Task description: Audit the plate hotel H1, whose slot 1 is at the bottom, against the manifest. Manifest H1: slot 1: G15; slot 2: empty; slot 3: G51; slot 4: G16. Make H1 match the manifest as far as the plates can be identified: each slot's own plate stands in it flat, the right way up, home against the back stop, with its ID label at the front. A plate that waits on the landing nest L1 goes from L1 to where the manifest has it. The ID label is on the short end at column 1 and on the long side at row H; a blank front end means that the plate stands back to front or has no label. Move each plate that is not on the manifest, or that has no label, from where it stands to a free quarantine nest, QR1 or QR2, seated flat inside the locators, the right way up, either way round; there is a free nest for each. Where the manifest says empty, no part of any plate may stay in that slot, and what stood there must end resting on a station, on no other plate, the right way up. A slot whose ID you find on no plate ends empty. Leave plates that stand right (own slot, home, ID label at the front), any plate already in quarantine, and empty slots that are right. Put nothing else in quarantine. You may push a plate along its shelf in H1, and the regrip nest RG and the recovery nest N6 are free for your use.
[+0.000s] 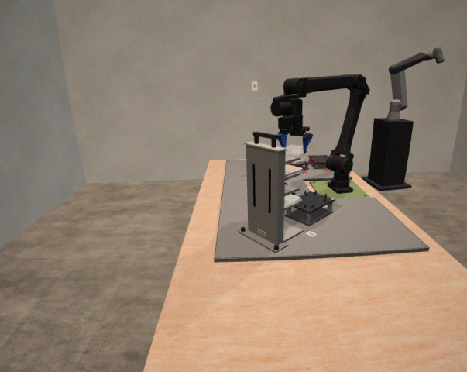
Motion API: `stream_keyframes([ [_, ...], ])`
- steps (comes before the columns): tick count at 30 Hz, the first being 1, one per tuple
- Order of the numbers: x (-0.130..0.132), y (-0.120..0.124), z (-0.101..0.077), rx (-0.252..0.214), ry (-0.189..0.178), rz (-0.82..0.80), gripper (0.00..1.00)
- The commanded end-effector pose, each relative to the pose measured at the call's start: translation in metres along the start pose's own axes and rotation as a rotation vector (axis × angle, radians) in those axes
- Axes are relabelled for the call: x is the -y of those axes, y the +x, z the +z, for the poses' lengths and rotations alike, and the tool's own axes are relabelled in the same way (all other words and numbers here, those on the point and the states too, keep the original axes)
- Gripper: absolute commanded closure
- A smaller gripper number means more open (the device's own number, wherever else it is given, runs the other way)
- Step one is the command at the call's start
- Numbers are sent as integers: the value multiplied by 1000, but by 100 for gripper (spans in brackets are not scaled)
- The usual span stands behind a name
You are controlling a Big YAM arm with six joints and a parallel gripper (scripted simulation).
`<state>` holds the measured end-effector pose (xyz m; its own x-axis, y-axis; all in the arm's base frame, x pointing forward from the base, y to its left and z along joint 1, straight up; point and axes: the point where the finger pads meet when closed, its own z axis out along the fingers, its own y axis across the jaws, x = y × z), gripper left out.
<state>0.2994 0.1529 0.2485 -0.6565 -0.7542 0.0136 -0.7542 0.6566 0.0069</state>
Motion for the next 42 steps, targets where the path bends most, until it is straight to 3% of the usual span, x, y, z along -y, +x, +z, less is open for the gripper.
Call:
stream_keyframes([
  [1, -3, -29, -30, 87, 28, 50, 14],
  [4, -6, -31, -30, 87, 27, 50, 14],
  [5, -12, -25, -40, 105, 31, 73, 14],
  [15, -43, -42, -32, 90, 9, 302, 14],
  [32, -92, -63, -32, 93, -1, 302, 14],
  [38, -86, -58, -38, 107, -1, 322, 14],
  [39, -85, -61, -34, 112, -1, 323, 14],
  [40, -86, -50, -10, 58, 2, 323, 14],
  [42, -86, -48, 1, 41, 3, 324, 14],
])
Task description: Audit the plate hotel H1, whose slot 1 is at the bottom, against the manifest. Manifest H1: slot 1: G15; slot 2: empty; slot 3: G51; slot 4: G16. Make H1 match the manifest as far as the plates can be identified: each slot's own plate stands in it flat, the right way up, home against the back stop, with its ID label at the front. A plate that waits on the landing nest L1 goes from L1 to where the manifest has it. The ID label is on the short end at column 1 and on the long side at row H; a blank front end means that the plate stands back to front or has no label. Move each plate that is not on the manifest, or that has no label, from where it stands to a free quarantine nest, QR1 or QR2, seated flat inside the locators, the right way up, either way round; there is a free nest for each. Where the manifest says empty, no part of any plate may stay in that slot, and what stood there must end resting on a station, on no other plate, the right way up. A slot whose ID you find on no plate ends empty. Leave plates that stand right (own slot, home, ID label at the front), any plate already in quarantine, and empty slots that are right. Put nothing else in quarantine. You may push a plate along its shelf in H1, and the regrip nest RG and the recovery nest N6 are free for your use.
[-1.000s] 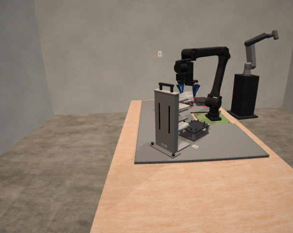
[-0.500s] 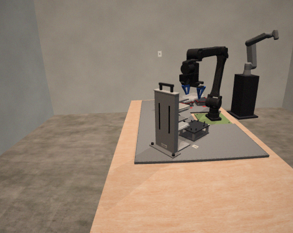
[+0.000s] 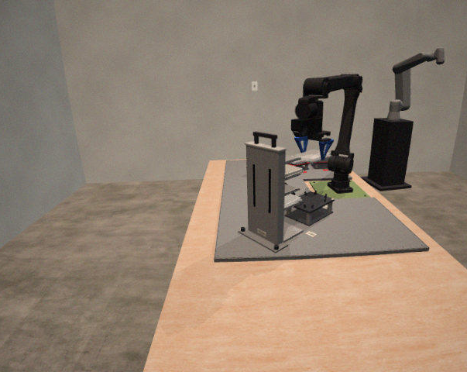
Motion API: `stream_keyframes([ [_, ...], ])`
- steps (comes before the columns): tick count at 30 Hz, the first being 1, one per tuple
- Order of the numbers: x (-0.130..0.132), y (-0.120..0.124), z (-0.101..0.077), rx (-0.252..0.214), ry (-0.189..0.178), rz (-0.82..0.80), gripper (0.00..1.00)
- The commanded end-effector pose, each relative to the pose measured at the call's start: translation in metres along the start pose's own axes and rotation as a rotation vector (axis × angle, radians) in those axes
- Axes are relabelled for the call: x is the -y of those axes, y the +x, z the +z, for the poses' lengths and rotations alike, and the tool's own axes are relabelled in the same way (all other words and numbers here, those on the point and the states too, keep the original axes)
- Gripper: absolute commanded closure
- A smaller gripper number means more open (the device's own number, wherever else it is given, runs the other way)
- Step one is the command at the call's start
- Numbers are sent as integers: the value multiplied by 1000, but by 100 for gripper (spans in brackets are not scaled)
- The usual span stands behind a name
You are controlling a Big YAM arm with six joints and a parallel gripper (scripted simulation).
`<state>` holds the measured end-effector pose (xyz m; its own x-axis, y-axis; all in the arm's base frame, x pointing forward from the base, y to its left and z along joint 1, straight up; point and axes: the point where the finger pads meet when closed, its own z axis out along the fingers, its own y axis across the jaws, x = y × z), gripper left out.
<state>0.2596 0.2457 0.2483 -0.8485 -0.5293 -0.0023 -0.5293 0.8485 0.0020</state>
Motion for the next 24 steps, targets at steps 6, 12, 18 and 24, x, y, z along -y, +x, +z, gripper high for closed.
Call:
stream_keyframes([
  [6, 4, -6, 17, 24, -4, 23, 14],
  [12, 4, -7, 32, 19, -3, 22, 14],
  [18, 4, -7, 46, 18, -2, 21, 14],
  [24, 5, -6, 58, 28, -4, 19, 14],
])
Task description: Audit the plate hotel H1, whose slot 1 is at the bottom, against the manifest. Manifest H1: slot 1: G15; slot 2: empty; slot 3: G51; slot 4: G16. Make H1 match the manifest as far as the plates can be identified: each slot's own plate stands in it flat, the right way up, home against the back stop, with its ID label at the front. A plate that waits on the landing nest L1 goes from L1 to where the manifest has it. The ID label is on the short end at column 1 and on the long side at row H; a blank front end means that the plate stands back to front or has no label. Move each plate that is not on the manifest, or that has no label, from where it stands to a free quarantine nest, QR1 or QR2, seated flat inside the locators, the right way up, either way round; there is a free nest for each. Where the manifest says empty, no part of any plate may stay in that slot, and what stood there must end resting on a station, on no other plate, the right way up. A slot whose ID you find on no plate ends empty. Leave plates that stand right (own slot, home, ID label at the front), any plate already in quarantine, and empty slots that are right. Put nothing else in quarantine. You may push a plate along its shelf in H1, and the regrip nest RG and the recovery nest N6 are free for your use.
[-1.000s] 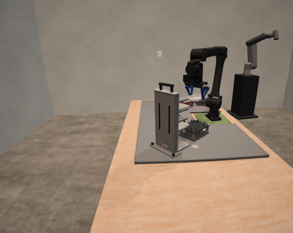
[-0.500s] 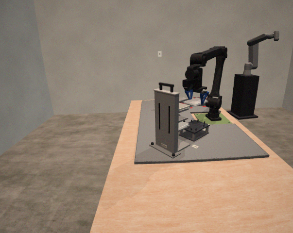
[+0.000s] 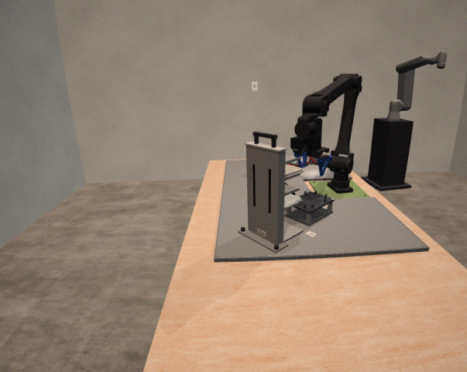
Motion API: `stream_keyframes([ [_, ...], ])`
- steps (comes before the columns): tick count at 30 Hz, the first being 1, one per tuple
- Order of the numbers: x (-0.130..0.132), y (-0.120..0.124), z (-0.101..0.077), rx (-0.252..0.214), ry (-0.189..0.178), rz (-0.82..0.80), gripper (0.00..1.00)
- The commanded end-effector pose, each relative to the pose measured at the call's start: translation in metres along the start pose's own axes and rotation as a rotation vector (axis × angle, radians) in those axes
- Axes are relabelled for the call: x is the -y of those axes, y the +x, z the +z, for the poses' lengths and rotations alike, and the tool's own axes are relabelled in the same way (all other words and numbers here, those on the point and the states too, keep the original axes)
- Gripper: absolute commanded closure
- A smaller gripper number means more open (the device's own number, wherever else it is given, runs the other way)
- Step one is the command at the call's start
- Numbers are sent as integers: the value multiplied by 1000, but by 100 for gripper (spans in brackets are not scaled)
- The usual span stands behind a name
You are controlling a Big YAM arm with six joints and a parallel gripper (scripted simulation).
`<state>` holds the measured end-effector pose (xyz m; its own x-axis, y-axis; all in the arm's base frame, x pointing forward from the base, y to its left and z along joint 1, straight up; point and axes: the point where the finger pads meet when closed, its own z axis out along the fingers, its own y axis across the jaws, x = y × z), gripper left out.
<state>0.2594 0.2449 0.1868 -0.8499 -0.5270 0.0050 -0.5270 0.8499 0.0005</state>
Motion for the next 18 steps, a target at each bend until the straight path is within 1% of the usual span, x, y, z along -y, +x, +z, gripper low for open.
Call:
stream_keyframes([
  [1, 4, -7, 1, 31, -5, 17, 14],
  [4, 4, -8, 12, 21, -3, 16, 14],
  [6, 4, -8, 12, 21, -3, 16, 14],
  [7, 4, -7, 4, 53, -9, 16, 14],
  [9, 4, -7, 10, 50, -9, 16, 14],
  [10, 4, -8, 20, 31, -5, 16, 14],
  [11, 4, -8, 26, 21, -3, 16, 14],
  [15, 4, -8, 36, 23, -4, 16, 14],
  [17, 4, -8, 33, 43, -8, 16, 14],
  [18, -2, -14, 24, 53, -10, 3, 14],
])
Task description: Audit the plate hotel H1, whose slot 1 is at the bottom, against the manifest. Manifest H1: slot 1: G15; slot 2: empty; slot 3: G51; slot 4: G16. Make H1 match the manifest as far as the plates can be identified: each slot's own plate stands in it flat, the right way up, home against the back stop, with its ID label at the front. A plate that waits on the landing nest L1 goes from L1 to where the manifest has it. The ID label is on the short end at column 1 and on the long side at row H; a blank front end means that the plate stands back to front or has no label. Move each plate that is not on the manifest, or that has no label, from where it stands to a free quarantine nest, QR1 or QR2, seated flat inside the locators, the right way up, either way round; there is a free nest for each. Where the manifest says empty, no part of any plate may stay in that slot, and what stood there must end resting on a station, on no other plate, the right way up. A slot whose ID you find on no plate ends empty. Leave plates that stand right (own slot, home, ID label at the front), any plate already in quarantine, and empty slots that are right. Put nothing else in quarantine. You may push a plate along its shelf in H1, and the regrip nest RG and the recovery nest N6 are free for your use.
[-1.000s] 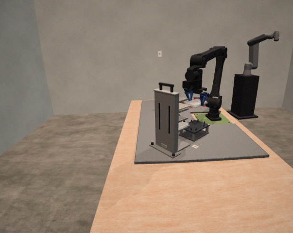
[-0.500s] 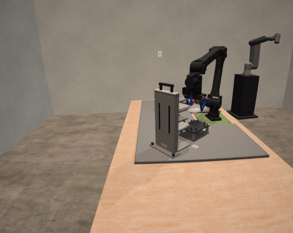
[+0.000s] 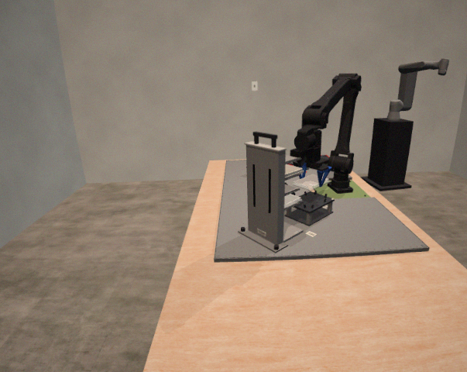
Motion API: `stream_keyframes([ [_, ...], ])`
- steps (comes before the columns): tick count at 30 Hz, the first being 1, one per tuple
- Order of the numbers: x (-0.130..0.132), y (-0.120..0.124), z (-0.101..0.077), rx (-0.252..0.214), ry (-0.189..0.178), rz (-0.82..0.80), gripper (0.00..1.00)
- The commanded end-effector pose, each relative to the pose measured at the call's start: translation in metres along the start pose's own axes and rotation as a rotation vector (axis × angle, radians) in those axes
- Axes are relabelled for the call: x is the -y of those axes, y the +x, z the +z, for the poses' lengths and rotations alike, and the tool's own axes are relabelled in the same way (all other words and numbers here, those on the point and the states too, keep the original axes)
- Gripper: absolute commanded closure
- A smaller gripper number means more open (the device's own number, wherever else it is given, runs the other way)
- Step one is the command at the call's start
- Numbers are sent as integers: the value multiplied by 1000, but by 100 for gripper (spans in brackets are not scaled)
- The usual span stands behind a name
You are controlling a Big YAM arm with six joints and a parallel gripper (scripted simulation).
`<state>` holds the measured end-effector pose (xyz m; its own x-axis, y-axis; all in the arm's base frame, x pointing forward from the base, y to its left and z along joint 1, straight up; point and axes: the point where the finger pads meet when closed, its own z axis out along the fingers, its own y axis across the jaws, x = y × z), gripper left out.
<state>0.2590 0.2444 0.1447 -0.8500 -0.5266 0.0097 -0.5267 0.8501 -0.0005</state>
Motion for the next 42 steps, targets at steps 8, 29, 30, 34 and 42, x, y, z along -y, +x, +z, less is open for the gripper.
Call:
stream_keyframes([
  [8, -2, -15, -18, 58, -11, 3, 14],
  [29, 4, -9, -10, 53, -10, 14, 14],
  [30, 4, -8, -8, 48, -8, 14, 14],
  [34, 4, -8, -1, 38, -7, 13, 14],
  [42, 3, -8, 1, 41, -7, 13, 14],
])
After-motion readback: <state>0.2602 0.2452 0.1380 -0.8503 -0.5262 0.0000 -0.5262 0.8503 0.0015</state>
